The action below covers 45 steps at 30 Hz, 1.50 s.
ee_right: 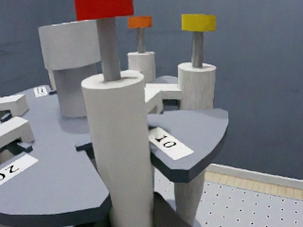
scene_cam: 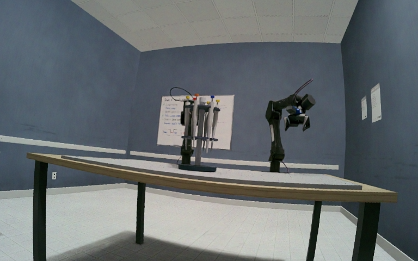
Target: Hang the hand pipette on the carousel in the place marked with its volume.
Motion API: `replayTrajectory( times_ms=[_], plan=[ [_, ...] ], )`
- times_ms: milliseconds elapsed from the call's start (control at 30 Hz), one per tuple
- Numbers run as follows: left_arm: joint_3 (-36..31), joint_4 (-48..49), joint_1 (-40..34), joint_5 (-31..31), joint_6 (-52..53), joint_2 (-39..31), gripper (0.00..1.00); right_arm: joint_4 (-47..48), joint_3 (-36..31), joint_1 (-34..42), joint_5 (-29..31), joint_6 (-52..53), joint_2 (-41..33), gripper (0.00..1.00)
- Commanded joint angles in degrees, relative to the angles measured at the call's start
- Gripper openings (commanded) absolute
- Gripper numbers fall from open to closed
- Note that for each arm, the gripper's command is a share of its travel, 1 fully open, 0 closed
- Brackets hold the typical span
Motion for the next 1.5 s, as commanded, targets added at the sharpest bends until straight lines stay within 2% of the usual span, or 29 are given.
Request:
replayTrajectory(
  times_ms=[0, 1467],
  plan=[
    [0.81, 0.74, 0.32, 1.13, 0.5, -0.26, 1.0, 0.09, 1.95, 0.26, 0.0, 0.26, -1.79, 0.12],
    [0.81, 0.74, 0.32, 1.13, 0.5, -0.26, 1.0, -0.62, 2.16, 0.33, 0.06, 0.27, -2.15, 0.12]
  ],
)
